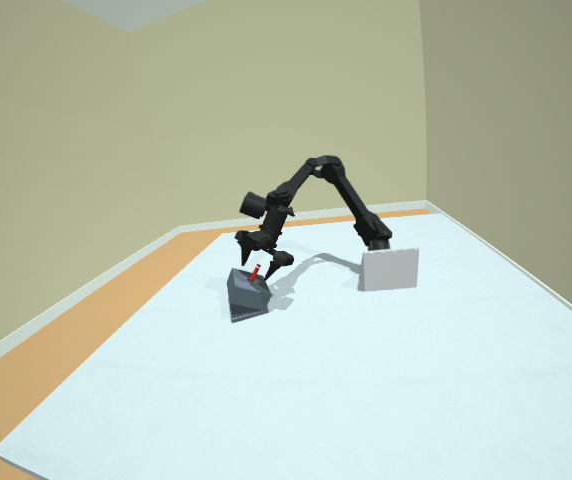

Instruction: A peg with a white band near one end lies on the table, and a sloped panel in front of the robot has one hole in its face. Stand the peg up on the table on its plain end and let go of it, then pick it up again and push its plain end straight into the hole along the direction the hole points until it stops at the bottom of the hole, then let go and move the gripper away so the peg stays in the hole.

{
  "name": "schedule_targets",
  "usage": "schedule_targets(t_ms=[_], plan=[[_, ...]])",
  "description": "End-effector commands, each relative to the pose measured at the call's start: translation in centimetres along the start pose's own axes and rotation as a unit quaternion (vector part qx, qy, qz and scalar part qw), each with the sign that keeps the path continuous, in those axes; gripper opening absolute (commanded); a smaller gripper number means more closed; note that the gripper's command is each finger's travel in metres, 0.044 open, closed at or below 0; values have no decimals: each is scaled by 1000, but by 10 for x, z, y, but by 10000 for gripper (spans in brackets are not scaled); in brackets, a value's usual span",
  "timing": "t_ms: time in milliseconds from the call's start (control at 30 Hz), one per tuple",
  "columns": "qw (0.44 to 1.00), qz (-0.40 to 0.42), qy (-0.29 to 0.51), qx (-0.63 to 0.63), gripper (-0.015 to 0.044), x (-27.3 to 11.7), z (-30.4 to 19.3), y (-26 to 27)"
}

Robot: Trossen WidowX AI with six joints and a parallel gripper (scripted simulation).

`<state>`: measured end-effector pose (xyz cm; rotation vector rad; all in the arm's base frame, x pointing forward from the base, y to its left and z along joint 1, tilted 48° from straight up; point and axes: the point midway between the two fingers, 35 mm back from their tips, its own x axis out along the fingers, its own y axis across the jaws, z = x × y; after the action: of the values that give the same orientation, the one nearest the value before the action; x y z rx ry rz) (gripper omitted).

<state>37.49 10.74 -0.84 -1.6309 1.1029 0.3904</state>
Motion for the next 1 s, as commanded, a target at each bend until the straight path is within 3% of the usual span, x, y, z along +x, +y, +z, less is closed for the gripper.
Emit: schedule_targets(t_ms=[0, 967], plan=[[1000, -1, 1, 3, 440, -7, 1, -2], [1000, 5, 1, -3, 440, -67, 6, 1]])
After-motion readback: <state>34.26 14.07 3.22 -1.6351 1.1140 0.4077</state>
